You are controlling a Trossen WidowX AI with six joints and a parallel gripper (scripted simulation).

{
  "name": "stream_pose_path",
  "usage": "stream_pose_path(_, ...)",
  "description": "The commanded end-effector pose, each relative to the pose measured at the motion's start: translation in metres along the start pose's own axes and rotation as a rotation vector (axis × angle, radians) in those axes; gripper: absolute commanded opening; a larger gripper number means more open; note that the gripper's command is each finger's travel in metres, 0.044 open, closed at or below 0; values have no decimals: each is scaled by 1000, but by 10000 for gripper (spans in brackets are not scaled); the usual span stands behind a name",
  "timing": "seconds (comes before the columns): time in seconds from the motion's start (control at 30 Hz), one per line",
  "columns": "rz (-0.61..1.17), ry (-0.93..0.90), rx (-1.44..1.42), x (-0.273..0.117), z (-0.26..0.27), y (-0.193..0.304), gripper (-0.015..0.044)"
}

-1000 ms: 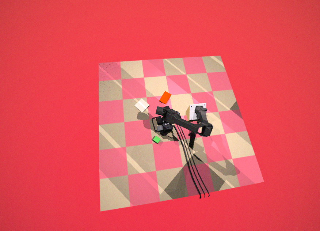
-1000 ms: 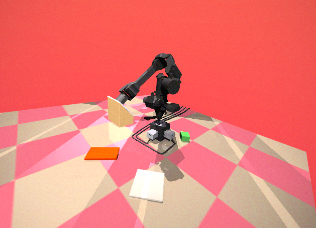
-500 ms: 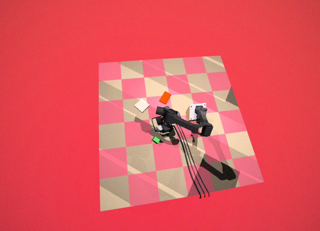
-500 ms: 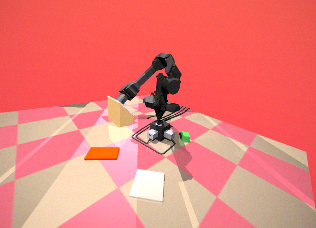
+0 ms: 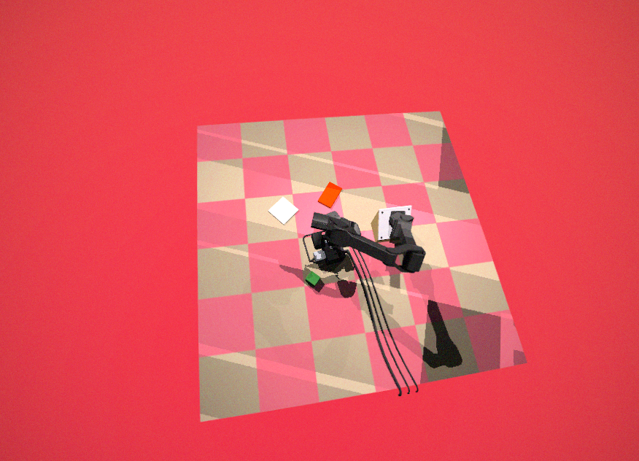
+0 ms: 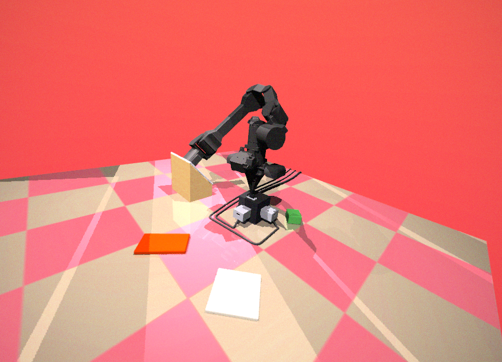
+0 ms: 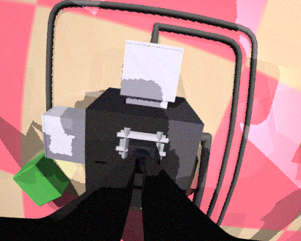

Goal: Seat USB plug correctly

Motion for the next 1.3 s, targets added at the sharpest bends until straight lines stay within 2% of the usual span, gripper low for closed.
stream_pose_path(0.0,5,3,-3,2,0,2,0)
stream_pose_path(0.5,5,3,-3,2,0,2,0)
stream_pose_path(0.63,0,0,0,0,0,0,95)
stream_pose_path(1.27,0,0,-1,-1,0,0,95)
Point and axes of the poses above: the point midway between the two fingers, 35 mm back from their tips, its own x axis out along the fingers, its own z axis across the jaws, y = z × x, the point moved 1 cm from there along -x, back along the fingers, and after that the axes turned 3 degrees about x, right-handed, at the moved point
